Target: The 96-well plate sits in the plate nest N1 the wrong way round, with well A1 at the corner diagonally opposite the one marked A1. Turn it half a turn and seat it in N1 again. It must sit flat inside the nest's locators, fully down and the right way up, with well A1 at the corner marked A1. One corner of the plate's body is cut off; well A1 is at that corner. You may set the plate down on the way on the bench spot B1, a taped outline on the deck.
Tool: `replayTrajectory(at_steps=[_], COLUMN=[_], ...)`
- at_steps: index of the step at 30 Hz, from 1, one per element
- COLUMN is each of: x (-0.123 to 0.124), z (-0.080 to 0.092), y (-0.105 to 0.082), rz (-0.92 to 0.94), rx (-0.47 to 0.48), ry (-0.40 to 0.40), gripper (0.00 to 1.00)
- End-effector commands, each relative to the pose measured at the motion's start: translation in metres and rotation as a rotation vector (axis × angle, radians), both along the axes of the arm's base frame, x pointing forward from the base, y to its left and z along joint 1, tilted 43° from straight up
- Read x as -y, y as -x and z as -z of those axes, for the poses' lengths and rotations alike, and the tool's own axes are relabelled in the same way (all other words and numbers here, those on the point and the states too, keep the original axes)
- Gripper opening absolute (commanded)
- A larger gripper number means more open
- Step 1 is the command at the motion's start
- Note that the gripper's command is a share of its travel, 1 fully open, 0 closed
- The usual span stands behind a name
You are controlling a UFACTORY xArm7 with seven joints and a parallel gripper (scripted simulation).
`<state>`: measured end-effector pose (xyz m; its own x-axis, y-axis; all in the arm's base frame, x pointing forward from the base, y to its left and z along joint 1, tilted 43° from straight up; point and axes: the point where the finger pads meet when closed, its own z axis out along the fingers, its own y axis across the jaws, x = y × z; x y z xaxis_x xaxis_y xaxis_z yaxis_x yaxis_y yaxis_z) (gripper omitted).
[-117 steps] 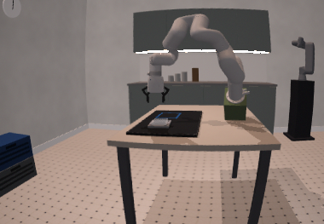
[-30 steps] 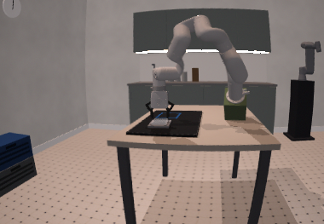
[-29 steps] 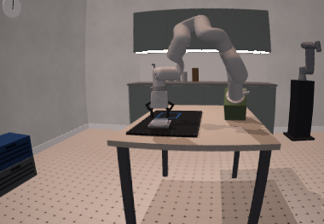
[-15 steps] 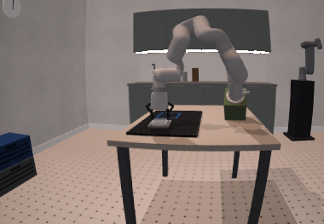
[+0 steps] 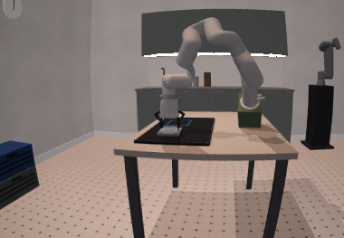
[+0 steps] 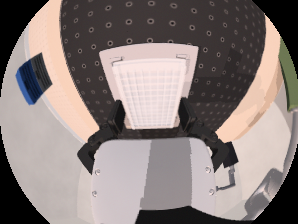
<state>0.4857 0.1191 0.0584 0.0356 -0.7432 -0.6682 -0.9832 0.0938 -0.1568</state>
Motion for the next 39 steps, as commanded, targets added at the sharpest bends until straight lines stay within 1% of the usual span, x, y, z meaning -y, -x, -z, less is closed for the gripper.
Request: replayTrajectory(at_steps=[1,21,22,39], x=[-0.0001,-0.0009,-0.0006,-0.0006], z=[0.0011,0.0020,0.0016,0.0016], y=[-0.0017,-0.0020,-0.0018,-0.0018], rz=[0.003,0.003,0.003,0.003], rx=[0.003,0.003,0.003,0.002], ry=[0.001,0.001,0.001,0.001], gripper=[1.00,1.00,0.00,0.00])
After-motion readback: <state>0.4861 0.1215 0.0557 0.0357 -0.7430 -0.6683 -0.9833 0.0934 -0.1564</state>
